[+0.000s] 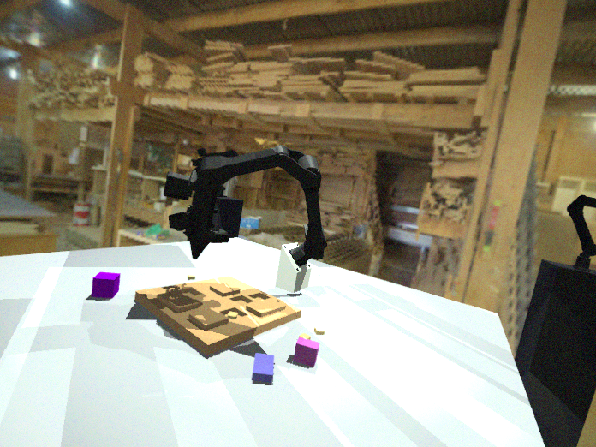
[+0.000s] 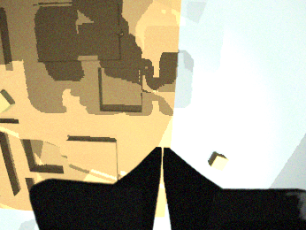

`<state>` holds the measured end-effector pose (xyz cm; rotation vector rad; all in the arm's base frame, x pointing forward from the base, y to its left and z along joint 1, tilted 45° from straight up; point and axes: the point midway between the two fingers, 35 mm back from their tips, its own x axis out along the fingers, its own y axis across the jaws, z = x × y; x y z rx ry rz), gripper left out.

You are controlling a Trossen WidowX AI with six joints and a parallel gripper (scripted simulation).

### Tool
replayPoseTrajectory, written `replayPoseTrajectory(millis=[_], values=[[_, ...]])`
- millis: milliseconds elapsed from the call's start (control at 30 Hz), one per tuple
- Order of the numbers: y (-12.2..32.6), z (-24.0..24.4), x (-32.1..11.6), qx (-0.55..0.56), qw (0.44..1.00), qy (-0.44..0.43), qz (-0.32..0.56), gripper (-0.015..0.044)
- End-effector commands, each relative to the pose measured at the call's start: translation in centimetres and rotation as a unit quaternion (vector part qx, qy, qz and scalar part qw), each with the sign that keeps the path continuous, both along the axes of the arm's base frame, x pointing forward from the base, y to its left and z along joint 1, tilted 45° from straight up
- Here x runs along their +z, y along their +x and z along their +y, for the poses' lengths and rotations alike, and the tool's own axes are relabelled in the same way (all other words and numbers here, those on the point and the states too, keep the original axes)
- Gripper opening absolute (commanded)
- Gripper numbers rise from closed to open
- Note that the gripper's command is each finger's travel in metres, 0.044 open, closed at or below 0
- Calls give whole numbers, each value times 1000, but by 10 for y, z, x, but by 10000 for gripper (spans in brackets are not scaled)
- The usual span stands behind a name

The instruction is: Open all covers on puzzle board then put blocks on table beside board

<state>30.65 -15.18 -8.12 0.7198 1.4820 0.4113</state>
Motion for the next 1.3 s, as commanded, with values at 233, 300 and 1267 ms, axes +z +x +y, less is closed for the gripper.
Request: replayPoseTrajectory(millis=[233, 300, 1267], values=[[30, 42, 41, 75, 995, -4, -68, 0], [34, 50, 48, 88, 993, -4, -79, 0], [56, 145, 123, 224, 953, 6, -205, 0]])
